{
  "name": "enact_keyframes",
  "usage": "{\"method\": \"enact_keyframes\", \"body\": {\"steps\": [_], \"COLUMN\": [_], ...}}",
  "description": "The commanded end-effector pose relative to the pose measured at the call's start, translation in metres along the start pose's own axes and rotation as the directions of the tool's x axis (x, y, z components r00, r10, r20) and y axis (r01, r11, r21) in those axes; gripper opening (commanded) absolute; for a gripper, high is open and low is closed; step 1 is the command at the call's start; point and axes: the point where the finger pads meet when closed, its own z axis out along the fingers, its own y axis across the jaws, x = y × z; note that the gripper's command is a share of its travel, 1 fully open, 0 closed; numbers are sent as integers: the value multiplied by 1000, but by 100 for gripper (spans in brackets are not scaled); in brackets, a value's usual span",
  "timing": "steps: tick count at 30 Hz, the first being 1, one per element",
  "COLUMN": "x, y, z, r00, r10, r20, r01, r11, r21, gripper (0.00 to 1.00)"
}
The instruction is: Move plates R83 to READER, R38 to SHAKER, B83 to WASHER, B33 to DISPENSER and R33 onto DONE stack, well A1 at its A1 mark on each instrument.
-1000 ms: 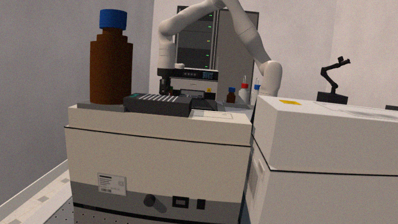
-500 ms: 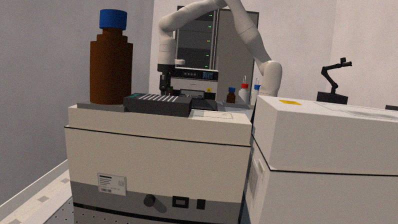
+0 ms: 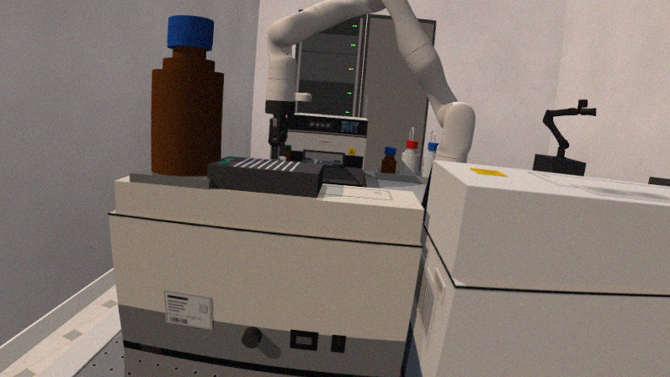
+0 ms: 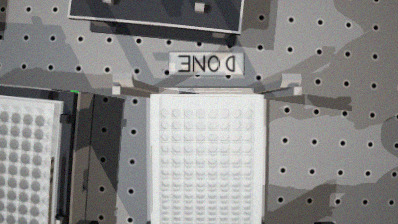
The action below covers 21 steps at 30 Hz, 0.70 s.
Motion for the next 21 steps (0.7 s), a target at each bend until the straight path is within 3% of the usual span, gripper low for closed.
{"method": "enact_keyframes", "body": {"steps": [1, 21], "x": [-1, 0], "y": [1, 0], "z": [-8, -32], "r00": [1000, 1000], "r10": [-5, -6], "r20": [3, 3], "r01": [5, 6], "r11": [1000, 1000], "r21": [-5, -4], "gripper": [100, 100]}}
